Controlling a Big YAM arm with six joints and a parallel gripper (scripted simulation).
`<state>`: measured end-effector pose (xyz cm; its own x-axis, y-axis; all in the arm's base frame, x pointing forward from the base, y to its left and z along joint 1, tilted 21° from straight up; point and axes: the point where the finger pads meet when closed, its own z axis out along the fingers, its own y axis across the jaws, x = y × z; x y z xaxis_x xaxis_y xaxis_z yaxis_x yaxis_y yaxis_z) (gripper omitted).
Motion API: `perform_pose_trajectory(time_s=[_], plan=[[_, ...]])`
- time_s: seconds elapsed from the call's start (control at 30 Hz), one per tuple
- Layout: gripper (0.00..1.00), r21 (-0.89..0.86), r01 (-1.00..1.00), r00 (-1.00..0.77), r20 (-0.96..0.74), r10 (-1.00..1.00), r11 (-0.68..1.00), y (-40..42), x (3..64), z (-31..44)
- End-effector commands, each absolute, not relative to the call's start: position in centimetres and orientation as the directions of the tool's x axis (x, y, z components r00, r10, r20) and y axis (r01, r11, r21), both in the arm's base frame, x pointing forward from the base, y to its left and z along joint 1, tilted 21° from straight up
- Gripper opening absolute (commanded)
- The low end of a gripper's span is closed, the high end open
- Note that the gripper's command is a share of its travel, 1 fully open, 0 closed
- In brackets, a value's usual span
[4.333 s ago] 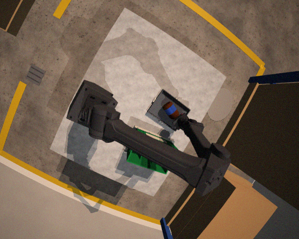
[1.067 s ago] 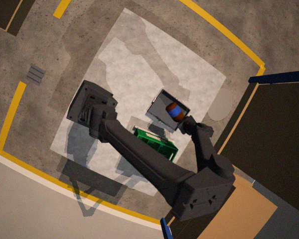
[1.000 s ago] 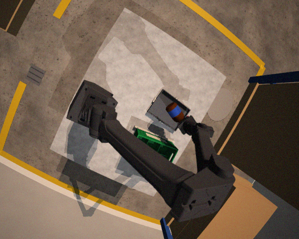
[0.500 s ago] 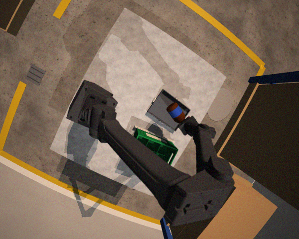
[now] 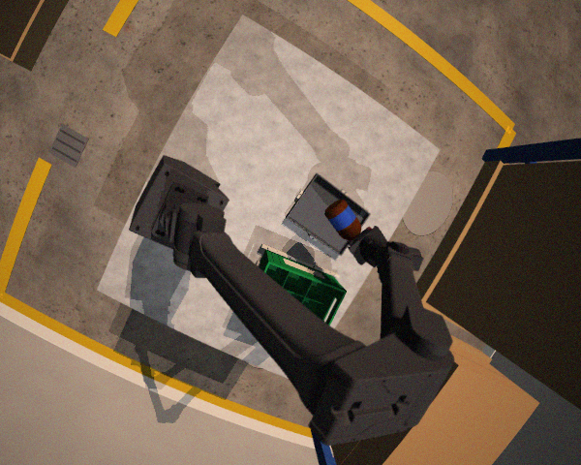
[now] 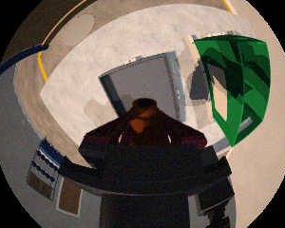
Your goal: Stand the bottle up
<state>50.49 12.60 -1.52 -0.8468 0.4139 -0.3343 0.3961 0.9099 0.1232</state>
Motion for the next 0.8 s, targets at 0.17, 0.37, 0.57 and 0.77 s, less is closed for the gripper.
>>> perform_pose_trajectory(time_s=[0.17,0.37,0.57,0.77], plan=[[0.00,0.141,0.388,-0.842,-0.347,0.413,0.911,13.43,50.29,0.75],[0.00,0.139,0.389,-0.843,-0.345,0.412,0.911,13.38,50.09,0.83],[0.00,0.141,0.389,-0.842,-0.348,0.413,0.911,13.40,50.22,1.07],[0.00,0.141,0.388,-0.842,-0.347,0.413,0.911,13.41,50.18,1.07]])
